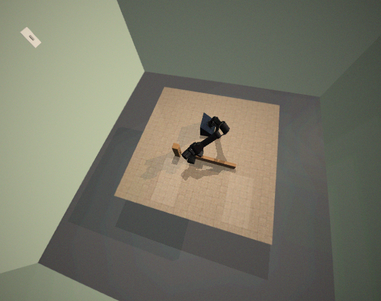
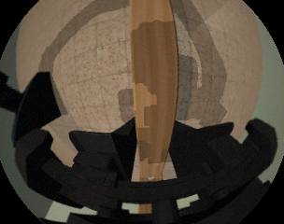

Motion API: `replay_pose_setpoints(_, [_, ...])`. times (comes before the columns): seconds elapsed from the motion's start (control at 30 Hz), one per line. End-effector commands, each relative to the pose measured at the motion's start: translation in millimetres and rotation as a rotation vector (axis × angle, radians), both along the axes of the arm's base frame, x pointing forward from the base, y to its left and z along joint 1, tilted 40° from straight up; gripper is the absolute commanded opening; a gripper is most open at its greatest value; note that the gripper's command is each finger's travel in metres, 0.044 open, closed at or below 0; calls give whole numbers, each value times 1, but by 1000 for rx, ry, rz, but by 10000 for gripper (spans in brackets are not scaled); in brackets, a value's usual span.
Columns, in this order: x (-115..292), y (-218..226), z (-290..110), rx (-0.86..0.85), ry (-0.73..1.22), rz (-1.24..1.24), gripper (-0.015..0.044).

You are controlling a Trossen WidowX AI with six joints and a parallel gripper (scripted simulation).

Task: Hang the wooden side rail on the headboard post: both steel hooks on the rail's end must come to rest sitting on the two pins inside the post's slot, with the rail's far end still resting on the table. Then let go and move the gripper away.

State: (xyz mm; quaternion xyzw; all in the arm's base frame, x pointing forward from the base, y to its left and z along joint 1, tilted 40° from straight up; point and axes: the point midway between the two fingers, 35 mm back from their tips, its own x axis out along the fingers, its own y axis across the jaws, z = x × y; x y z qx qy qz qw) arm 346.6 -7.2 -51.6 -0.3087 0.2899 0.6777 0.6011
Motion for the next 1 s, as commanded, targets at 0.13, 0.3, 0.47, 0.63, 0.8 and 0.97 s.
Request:
replay_pose_setpoints(0.13, [4, -5, 4, 1, -15, -9, 0])
replay_pose_setpoints(0.3, [4, -6, 5, 1, -15, -9, 0])
replay_pose_setpoints(0.47, [4, -6, 5, 1, -15, -9, 0])
replay_pose_setpoints(0.63, [4, -7, 6, 1, -15, -9, 0])
replay_pose_setpoints(0.8, [4, -7, 7, 1, -15, -9, 0])
replay_pose_setpoints(0.97, [4, -8, 7, 1, -15, -9, 0])
